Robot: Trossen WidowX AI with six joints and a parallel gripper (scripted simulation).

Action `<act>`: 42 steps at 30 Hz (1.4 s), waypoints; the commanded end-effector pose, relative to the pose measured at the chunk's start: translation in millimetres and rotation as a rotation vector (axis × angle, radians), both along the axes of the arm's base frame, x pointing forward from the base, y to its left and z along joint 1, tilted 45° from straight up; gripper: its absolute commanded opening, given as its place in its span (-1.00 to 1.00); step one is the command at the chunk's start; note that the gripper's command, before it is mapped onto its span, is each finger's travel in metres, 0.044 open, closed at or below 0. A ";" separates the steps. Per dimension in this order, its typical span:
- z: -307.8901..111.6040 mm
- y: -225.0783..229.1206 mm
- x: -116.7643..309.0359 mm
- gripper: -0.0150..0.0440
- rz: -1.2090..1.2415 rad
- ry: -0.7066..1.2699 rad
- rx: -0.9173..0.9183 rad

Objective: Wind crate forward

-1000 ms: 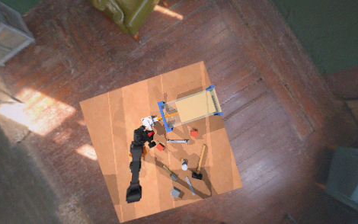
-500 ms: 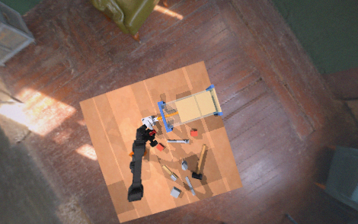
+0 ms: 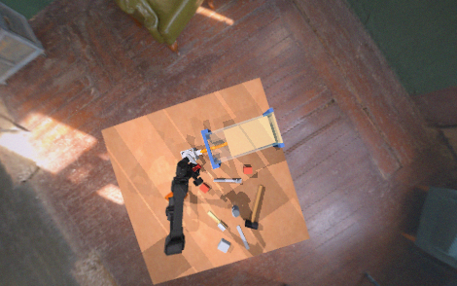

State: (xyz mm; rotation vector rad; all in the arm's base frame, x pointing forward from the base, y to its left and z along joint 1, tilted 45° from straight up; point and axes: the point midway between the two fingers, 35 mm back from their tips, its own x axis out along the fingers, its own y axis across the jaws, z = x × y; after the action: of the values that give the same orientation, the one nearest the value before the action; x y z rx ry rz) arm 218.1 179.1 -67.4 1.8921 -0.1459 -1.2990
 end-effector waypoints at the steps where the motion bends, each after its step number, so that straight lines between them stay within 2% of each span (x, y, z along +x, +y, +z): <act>1: -8.6 5.2 12.6 -0.49 -0.013 -0.015 0.013; 42: -35.0 37.6 42.7 -0.49 -0.013 -0.018 0.016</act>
State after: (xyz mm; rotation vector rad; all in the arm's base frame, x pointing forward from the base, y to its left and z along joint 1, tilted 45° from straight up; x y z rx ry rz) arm 257.7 208.2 -90.6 1.9090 -0.1707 -1.2827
